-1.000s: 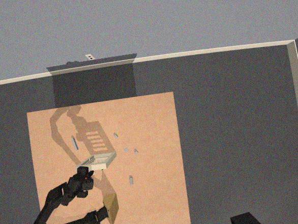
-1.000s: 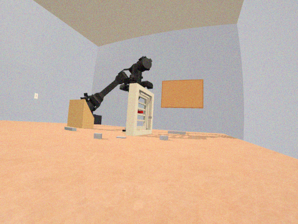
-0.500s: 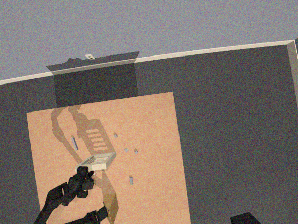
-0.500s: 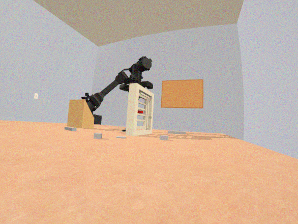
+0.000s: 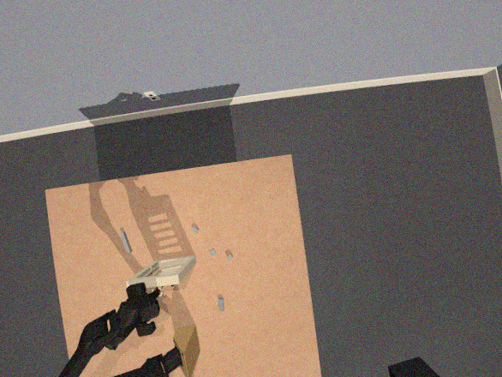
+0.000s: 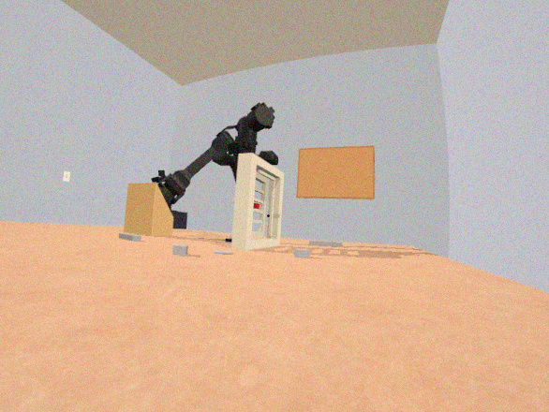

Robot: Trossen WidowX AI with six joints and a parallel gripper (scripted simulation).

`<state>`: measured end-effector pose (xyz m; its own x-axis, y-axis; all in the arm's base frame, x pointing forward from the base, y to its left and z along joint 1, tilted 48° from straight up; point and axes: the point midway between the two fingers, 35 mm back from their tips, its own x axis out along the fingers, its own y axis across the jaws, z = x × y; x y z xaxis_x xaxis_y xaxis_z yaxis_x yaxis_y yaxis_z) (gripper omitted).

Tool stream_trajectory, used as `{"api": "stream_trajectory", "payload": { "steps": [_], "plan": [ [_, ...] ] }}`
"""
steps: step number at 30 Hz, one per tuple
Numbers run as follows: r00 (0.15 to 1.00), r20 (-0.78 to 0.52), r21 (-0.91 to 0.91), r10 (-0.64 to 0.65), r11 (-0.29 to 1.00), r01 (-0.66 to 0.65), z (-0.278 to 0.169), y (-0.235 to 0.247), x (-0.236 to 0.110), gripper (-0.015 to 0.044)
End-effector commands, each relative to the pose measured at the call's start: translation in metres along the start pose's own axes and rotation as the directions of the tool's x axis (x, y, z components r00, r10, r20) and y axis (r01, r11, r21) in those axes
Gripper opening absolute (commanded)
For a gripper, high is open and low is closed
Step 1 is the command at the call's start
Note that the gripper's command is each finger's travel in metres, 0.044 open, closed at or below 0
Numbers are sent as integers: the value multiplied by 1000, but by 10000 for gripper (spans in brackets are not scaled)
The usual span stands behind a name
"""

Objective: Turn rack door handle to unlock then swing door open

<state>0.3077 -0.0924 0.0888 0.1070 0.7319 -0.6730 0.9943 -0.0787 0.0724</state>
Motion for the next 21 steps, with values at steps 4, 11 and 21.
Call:
{"api": "stream_trajectory", "payload": {
  "steps": [4, 11, 21],
  "plan": [
    [1000, 3, -142, 3, 990, -3, 3, -7, 0, 27],
    [1000, 4, -260, 3, 966, -2, 8, -16, 0, 27],
    [1000, 4, -413, 3, 911, -1, 18, -31, 0, 27]
  ]
}}
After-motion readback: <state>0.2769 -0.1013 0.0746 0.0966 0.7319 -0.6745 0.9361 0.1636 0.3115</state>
